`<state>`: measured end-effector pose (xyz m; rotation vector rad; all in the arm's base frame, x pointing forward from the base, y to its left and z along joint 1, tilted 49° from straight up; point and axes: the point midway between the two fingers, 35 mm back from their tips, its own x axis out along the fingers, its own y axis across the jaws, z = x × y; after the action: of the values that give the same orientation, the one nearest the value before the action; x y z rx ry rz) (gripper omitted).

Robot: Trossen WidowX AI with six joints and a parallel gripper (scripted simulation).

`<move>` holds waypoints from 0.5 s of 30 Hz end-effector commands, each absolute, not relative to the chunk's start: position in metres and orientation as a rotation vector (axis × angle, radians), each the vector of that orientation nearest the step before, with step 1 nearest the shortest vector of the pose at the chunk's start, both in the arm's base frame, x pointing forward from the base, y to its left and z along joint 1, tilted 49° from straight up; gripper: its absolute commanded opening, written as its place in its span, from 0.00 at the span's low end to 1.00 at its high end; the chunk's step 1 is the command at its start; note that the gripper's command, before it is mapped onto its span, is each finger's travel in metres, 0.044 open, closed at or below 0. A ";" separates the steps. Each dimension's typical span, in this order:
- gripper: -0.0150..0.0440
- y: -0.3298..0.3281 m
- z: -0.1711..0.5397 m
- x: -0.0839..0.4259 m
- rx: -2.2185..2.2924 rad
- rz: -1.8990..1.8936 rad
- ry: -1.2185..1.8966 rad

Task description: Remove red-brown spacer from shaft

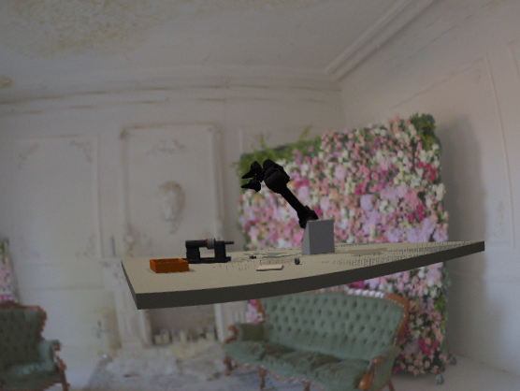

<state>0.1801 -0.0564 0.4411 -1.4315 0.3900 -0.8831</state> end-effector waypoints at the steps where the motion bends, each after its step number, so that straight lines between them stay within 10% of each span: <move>1: 0.98 -0.056 0.442 0.180 -1.429 -0.883 0.384; 15: 1.00 -0.057 0.532 0.112 -0.997 -0.813 -0.285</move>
<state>0.1278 -0.0504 0.5137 -1.1076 -0.1579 -0.8301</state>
